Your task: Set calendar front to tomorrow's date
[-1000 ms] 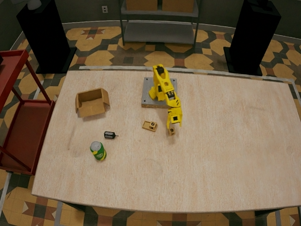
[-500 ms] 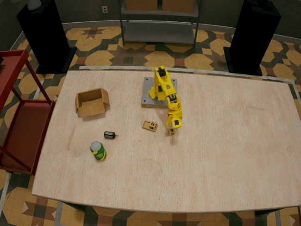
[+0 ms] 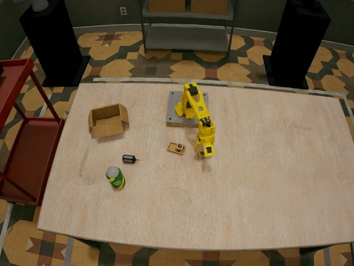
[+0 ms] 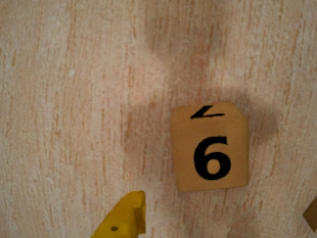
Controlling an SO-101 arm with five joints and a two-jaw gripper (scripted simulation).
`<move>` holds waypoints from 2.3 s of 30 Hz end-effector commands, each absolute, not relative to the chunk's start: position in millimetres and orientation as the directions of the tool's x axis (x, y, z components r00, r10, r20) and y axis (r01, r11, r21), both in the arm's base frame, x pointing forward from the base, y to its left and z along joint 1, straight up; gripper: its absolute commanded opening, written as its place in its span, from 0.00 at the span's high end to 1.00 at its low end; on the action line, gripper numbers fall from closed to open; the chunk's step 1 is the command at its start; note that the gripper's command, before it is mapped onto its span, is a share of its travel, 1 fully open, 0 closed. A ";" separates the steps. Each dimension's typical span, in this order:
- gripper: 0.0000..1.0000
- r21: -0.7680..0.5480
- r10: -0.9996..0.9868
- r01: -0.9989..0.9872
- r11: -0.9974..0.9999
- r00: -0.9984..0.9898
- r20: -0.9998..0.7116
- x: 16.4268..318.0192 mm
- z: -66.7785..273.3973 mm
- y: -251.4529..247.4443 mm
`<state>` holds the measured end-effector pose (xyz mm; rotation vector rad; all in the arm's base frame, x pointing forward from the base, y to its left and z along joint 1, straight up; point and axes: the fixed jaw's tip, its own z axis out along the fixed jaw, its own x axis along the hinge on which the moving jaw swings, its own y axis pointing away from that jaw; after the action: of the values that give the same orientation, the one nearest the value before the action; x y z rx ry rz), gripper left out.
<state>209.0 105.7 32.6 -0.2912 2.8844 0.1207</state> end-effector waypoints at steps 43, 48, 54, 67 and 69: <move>0.65 -0.002 -0.310 -0.310 0.951 -0.951 0.014 200.9 20.3 109.5; 0.65 -0.002 -0.310 -0.310 0.951 -0.951 0.014 200.9 20.3 109.5; 0.65 -0.002 -0.310 -0.310 0.951 -0.951 0.014 200.9 20.3 109.5; 0.65 -0.002 -0.310 -0.310 0.951 -0.951 0.014 201.1 18.5 109.6; 0.65 -0.002 -0.310 -0.310 0.951 -0.951 0.014 201.2 17.1 109.6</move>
<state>202.1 108.1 20.0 -0.4671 3.1144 -0.0055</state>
